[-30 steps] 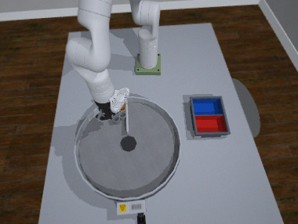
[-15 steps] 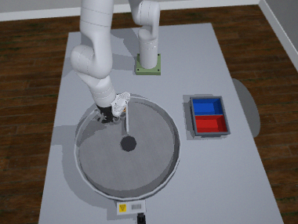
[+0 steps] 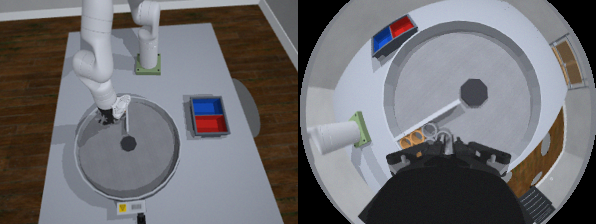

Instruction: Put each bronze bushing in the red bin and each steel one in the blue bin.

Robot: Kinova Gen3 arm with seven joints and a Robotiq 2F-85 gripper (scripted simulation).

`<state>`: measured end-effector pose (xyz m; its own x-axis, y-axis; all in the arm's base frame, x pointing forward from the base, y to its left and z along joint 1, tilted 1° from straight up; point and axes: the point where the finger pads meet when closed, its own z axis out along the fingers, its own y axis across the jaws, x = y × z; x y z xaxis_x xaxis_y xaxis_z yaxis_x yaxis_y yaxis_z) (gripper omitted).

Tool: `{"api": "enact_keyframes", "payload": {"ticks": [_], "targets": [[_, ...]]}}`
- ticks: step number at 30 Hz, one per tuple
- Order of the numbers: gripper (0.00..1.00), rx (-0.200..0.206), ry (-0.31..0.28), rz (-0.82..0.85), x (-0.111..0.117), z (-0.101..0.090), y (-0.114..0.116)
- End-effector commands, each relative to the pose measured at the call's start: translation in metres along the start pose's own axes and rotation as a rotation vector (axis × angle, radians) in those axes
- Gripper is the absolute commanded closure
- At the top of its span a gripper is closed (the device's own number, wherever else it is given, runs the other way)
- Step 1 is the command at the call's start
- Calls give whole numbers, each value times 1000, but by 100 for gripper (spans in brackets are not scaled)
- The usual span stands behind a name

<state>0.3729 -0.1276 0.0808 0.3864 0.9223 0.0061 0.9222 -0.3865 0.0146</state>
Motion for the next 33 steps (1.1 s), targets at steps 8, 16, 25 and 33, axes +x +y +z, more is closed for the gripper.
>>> {"api": "enact_keyframes", "payload": {"ticks": [8,16,25,33], "targets": [[86,-1,0,0,0,7,0],[86,-1,0,0,0,13,0],[86,-1,0,1,0,19,0],[86,-1,0,1,0,26,0]]}}
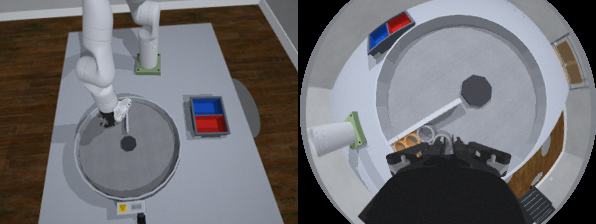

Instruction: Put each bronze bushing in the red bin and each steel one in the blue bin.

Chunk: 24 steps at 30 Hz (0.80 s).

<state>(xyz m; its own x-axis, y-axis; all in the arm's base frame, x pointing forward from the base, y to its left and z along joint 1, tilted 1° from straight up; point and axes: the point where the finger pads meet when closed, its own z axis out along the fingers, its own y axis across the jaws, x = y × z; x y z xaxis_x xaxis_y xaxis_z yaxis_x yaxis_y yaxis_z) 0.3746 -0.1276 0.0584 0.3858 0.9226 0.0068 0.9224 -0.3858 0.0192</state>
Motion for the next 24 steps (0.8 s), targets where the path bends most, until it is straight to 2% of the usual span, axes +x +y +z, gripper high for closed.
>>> {"api": "enact_keyframes", "payload": {"ticks": [1,10,11,24], "targets": [[86,4,-1,1,-1,5,-1],[86,4,-1,1,-1,5,-1],[100,4,-1,1,-1,4,-1],[100,3,-1,1,-1,4,-1]]}}
